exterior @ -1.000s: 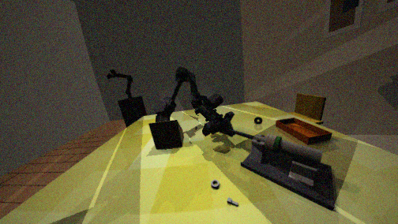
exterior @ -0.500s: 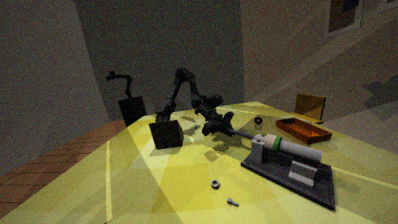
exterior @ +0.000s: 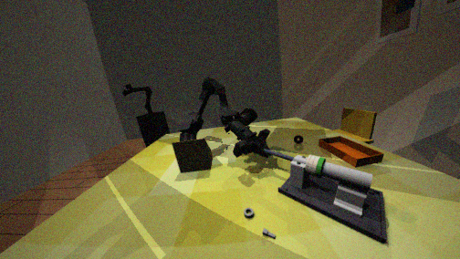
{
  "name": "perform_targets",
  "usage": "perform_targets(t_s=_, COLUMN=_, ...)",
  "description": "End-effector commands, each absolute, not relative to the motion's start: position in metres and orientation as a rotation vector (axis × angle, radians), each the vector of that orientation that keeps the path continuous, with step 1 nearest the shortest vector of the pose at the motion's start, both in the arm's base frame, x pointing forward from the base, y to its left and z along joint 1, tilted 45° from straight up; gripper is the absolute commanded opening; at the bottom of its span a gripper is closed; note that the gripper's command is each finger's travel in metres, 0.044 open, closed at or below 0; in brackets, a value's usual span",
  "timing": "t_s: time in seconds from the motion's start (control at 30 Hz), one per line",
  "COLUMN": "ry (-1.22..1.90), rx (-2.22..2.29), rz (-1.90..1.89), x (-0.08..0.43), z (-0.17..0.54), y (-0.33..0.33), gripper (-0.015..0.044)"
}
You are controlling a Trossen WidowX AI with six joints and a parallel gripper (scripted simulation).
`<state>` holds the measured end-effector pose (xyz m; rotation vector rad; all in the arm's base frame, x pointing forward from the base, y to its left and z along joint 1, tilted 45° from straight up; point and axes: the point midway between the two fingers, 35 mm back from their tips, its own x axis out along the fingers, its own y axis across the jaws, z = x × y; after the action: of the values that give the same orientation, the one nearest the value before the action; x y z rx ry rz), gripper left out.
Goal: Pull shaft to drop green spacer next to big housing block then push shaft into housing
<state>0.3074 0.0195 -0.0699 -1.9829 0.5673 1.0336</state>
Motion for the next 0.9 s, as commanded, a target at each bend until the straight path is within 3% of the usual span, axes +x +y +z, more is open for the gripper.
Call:
perform_targets(t_s=0.0, ry=0.570, rx=-1.978, rz=1.035, x=0.3057, z=-0.0701, y=0.0197, gripper=0.0000)
perform_targets(t_s=0.87, ry=0.570, rx=-1.978, rz=1.035, x=0.3037, z=-0.0686, y=0.0210, gripper=0.0000)
